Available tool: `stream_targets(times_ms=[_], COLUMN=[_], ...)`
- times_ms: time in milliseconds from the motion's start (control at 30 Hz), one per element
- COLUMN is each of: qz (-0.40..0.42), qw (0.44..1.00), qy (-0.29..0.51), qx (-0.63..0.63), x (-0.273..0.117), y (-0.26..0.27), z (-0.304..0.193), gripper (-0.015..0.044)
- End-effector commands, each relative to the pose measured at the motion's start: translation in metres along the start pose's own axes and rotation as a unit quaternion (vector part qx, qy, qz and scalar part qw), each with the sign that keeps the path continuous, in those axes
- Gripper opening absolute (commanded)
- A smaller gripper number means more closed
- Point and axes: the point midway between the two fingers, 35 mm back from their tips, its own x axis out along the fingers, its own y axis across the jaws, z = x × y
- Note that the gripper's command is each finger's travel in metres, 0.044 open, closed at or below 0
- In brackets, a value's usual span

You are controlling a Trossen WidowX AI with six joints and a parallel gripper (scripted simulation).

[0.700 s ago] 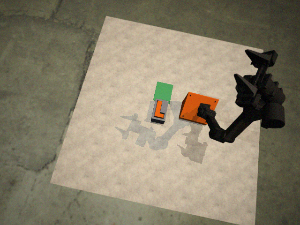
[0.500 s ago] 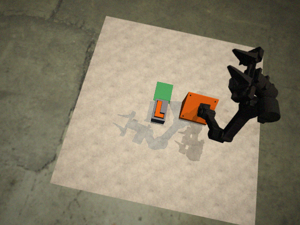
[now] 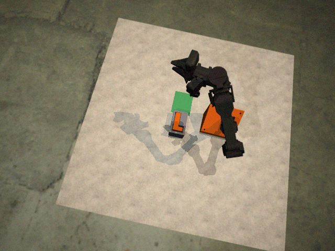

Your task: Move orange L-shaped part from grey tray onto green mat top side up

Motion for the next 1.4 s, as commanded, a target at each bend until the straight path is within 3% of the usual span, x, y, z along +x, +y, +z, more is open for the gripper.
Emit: stream_targets(times_ms=[0, 267, 467, 600, 833, 1100, 1367], qz=[0.093, 0.327, 0.472, 0.518, 0.519, 0.520, 0.520], qw=[0.987, 0.859, 0.688, 0.587, 0.582, 0.582, 0.582], qy=[0.000, 0.094, 0.259, 0.367, 0.373, 0.372, 0.372], qx=[0.131, 0.382, 0.487, 0.503, 0.503, 0.503, 0.503], x=[0.036, 0.070, 0.033, -0.004, -0.005, 0.007, 0.008], y=[0.063, 0.228, 0.350, 0.400, 0.405, 0.473, 0.477], z=[0.020, 0.073, 0.115, 0.132, 0.133, 0.140, 0.140], gripper=[0.0180, 0.0180, 0.0180, 0.0180, 0.0180, 0.0180, 0.0180])
